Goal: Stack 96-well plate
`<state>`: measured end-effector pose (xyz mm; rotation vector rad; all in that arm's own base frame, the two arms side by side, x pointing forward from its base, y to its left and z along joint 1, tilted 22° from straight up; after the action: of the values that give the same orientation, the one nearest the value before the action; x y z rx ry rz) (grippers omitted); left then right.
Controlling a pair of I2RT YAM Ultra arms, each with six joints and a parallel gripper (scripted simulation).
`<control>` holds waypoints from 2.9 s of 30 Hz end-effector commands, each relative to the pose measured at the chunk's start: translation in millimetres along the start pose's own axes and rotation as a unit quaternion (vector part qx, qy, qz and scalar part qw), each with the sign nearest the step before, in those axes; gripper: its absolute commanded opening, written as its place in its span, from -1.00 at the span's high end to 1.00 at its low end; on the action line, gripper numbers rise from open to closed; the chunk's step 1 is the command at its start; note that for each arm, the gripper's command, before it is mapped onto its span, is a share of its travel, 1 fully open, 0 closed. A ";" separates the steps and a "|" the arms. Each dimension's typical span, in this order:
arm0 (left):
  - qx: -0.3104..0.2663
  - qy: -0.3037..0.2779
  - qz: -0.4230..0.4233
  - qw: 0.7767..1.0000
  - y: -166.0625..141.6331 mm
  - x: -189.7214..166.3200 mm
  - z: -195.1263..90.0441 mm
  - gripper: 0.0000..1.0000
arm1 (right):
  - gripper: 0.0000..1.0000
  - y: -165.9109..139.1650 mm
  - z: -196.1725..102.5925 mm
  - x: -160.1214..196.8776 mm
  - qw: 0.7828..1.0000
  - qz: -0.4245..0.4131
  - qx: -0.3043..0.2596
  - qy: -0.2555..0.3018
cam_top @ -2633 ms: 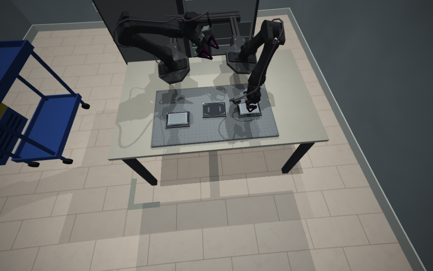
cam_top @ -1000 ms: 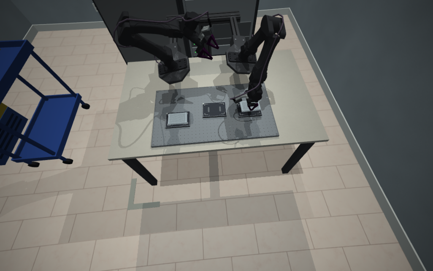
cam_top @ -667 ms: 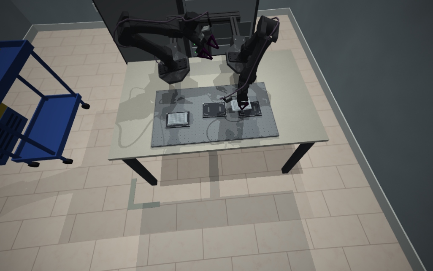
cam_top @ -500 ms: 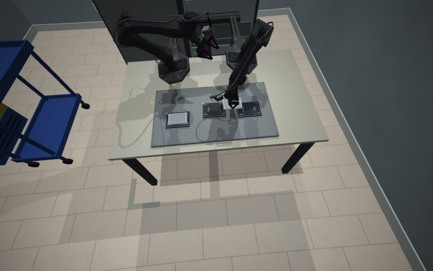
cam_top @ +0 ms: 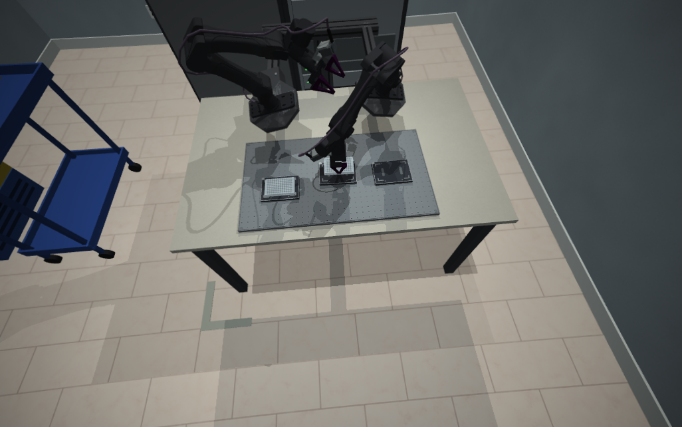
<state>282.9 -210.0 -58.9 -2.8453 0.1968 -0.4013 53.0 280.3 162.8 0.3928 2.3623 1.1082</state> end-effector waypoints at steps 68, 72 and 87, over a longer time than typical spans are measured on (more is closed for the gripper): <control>-0.008 0.007 -0.001 1.000 12.3 7.5 39.9 -0.59 | -1.00 2.9 -2.9 -0.6 1.000 0.005 -0.008 0.002; -0.008 0.008 -0.003 1.000 12.6 9.0 45.5 -0.59 | -1.00 2.9 -2.9 -0.6 1.000 0.005 -0.008 0.002; 0.006 -0.003 0.005 1.000 5.2 5.3 28.1 -0.99 | -1.00 2.9 -2.9 -0.6 1.000 0.005 -0.008 0.002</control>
<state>297.5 -210.4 -91.1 -2.8376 0.1968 -0.4126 53.0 280.3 162.8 0.3928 2.3623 1.1082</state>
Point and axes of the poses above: on each arm, the point where the finger pads meet when closed, its own z axis out along the fingers, its own x axis across the jaws, y = z × x, the point moved 5 cm from there along -z, back along the fingers, and after that the axes turned 3 degrees about z, right-handed, at the moved point
